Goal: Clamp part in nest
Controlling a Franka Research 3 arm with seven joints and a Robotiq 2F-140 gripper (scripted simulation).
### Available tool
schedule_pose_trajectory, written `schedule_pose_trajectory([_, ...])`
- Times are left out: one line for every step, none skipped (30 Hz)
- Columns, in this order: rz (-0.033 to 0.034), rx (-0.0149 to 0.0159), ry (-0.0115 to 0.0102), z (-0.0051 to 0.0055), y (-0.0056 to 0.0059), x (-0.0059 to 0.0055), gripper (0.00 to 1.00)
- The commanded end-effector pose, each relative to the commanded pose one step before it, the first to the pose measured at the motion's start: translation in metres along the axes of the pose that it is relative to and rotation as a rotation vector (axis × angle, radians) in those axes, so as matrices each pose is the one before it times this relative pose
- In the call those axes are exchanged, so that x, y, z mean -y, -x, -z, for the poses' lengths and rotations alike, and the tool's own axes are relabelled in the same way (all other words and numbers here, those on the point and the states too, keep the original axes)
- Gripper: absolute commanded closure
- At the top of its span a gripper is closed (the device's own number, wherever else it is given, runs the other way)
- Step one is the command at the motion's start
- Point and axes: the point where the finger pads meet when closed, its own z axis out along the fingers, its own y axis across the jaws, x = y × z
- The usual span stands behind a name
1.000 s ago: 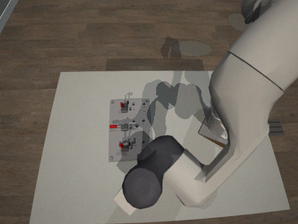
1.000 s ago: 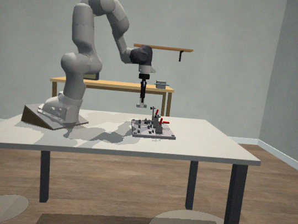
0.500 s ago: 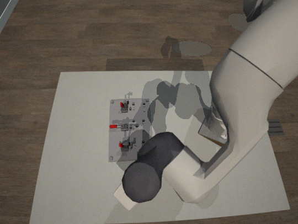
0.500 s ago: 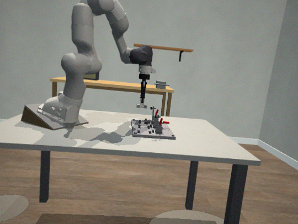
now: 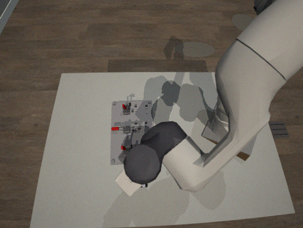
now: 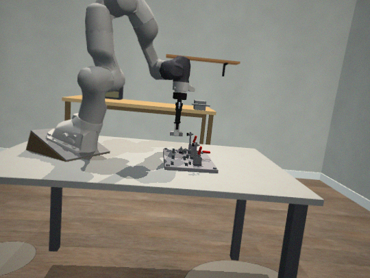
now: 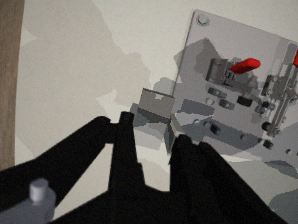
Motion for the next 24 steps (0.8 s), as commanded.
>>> schedule_pose_trajectory([0.03572, -0.00485, -0.00996, -0.00003, -0.00215, -0.01281, 1.00])
schedule_pose_trajectory([0.00000, 0.00000, 0.00000, -0.00034, -0.00014, -0.00490, 1.00])
schedule_pose_trajectory([0.00000, 0.00000, 0.00000, -0.00034, -0.00014, -0.00495, 1.00])
schedule_pose_trajectory([0.00000, 0.00000, 0.00000, -0.00034, -0.00014, -0.00497, 1.00])
schedule_pose_trajectory([0.00000, 0.00000, 0.00000, -0.00034, -0.00014, -0.00496, 1.00])
schedule_pose_trajectory([0.00000, 0.00000, 0.00000, -0.00034, -0.00014, -0.00493, 1.00])
schedule_pose_trajectory([0.00000, 0.00000, 0.00000, -0.00033, -0.00014, -0.00486, 1.00])
schedule_pose_trajectory([0.00000, 0.00000, 0.00000, -0.00033, -0.00013, -0.00477, 1.00])
schedule_pose_trajectory([0.00000, 0.00000, 0.00000, -0.00032, -0.00013, -0.00465, 1.00])
schedule_pose_trajectory([0.00000, 0.00000, 0.00001, -0.00031, -0.00013, -0.00451, 1.00])
schedule_pose_trajectory([0.00000, 0.00000, 0.00000, 0.00000, 0.00000, 0.00000, 1.00])
schedule_pose_trajectory([0.00000, 0.00000, 0.00000, 0.00000, 0.00000, 0.00000, 1.00])
schedule_pose_trajectory([0.00000, 0.00000, 0.00001, -0.00030, -0.00012, -0.00434, 1.00])
schedule_pose_trajectory([0.00000, 0.00000, 0.00001, -0.00029, -0.00012, -0.00414, 1.00])
schedule_pose_trajectory([0.00000, 0.00000, 0.00000, -0.00027, -0.00011, -0.00392, 1.00])
schedule_pose_trajectory([0.00000, 0.00000, -0.00001, -0.00025, -0.00010, -0.00368, 1.00])
schedule_pose_trajectory([0.00000, 0.00000, -0.00001, -0.00023, -0.00009, -0.00342, 1.00])
schedule_pose_trajectory([0.00000, 0.00000, 0.00001, -0.00022, -0.00009, -0.00317, 1.00])
schedule_pose_trajectory([0.00000, 0.00000, -0.00001, -0.00020, -0.00008, -0.00287, 1.00])
schedule_pose_trajectory([0.00000, 0.00000, 0.00000, -0.00018, -0.00007, -0.00259, 1.00])
schedule_pose_trajectory([0.00000, 0.00000, 0.00000, -0.00016, -0.00006, -0.00229, 1.00])
schedule_pose_trajectory([0.00000, 0.00000, 0.00001, -0.00014, -0.00006, -0.00201, 1.00])
schedule_pose_trajectory([0.00000, 0.00000, -0.00001, -0.00012, -0.00004, -0.00170, 1.00])
schedule_pose_trajectory([0.00000, 0.00000, 0.00001, -0.00010, -0.00004, -0.00143, 1.00])
